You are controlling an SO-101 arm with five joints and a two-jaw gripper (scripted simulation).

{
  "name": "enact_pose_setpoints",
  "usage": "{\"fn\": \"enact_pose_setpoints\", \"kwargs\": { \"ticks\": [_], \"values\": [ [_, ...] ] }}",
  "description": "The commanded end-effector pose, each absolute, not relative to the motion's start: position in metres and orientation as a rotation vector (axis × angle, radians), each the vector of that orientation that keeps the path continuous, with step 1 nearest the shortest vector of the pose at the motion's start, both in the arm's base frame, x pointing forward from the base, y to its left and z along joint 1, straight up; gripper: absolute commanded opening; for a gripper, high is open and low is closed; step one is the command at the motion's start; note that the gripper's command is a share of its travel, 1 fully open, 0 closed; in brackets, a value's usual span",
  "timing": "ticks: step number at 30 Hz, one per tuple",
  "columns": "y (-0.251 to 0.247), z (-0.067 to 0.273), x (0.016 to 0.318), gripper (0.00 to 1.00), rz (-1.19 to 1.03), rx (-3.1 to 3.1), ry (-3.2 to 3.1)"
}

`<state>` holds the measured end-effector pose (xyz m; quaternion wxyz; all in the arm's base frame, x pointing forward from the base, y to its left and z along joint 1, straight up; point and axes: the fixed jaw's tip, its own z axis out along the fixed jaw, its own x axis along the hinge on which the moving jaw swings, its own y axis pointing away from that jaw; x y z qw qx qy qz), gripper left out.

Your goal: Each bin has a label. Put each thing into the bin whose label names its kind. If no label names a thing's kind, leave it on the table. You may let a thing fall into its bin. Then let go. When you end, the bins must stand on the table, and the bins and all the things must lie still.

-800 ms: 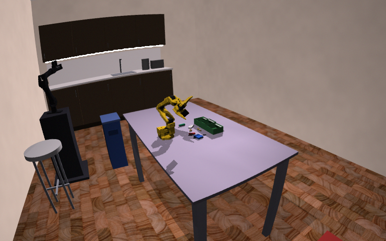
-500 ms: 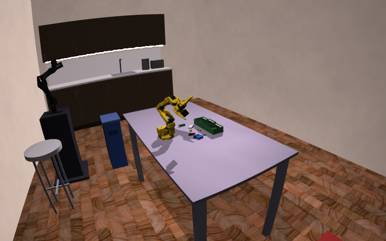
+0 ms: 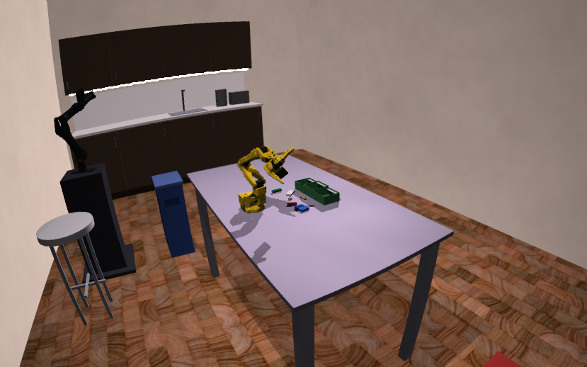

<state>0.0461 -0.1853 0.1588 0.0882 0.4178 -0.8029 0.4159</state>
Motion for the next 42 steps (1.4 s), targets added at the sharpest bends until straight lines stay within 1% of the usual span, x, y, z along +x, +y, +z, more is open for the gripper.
{"fn": "enact_pose_setpoints", "kwargs": {
  "ticks": [1, 8, 11, 25, 28, 42],
  "values": [
    [-0.183, 0.154, 0.054, 1.0, 1.219, 1.265, -2.432],
    [-0.178, 0.143, 0.065, 1.0, 1.162, 1.304, -2.514],
    [-0.179, 0.143, 0.062, 1.0, 1.157, 1.297, -2.509],
    [-0.167, 0.124, 0.079, 1.0, 1.028, 1.355, -2.635],
    [-0.168, 0.124, 0.077, 1.0, 1.029, 1.347, -2.629],
    [-0.158, 0.117, 0.092, 1.0, 0.953, 1.382, -2.708]
  ]
}}
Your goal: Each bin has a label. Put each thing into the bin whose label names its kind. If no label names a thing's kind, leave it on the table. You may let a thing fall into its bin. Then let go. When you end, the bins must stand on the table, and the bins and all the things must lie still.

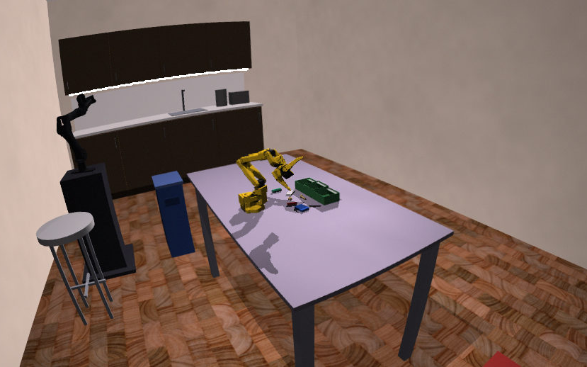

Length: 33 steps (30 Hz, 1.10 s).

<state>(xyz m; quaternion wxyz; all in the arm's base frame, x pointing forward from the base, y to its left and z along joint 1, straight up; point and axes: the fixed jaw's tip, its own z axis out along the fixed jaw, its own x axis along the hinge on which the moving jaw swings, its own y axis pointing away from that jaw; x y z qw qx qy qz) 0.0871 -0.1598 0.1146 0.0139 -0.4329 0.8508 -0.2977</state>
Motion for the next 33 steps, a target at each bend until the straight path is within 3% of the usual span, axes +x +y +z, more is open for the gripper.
{"fn": "enact_pose_setpoints", "kwargs": {
  "ticks": [1, 33],
  "values": [
    [-0.158, 0.117, 0.092, 1.0, -0.927, -1.343, 2.632],
    [-0.146, 0.105, 0.102, 1.0, -0.781, -1.293, 2.652]
  ]
}}
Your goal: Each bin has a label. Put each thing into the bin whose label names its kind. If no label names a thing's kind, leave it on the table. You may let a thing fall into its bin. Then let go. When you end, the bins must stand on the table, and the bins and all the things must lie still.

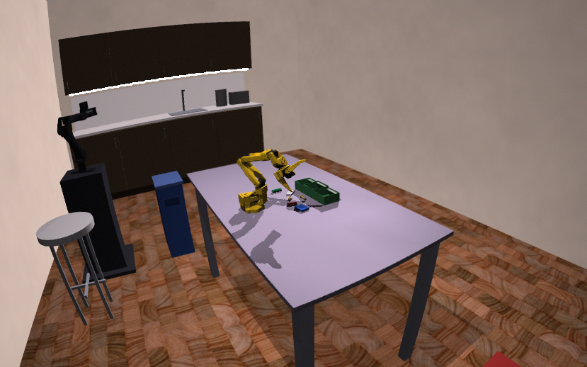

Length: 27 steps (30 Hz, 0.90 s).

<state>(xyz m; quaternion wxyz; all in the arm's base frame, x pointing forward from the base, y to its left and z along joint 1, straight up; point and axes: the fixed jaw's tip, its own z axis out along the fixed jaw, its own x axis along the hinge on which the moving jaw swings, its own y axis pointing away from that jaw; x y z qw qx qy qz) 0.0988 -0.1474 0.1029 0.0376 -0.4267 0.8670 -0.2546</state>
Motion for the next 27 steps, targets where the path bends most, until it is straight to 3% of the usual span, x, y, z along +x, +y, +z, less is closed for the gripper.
{"fn": "enact_pose_setpoints", "kwargs": {
  "ticks": [1, 27],
  "values": [
    [-0.145, 0.105, 0.103, 1.0, -0.776, -1.284, 2.653],
    [-0.103, 0.107, 0.136, 1.0, -0.51, -0.871, 2.721]
  ]
}}
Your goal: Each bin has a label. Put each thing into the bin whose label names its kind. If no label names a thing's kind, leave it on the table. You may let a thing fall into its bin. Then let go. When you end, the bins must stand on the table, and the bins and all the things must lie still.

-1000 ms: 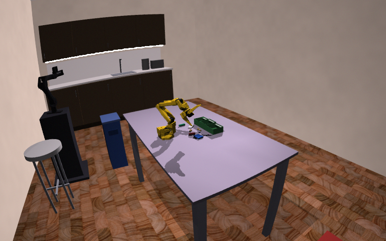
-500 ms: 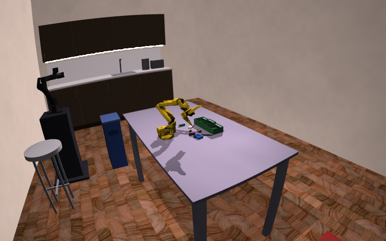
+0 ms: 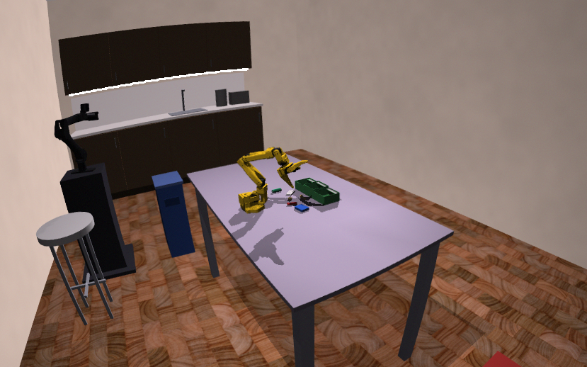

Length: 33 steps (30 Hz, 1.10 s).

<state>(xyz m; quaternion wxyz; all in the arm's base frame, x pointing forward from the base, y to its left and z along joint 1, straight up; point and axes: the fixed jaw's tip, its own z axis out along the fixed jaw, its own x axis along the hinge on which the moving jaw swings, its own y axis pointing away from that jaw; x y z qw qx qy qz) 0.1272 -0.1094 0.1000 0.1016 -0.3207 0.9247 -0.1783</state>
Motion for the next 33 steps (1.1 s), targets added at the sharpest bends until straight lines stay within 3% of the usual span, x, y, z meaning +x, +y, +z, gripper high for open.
{"fn": "enact_pose_setpoints", "kwargs": {
  "ticks": [1, 33],
  "values": [
    [-0.1, 0.108, 0.138, 1.0, -0.492, -0.845, 2.726],
    [-0.019, 0.114, 0.161, 1.0, -0.079, -0.164, 2.89]
  ]
}}
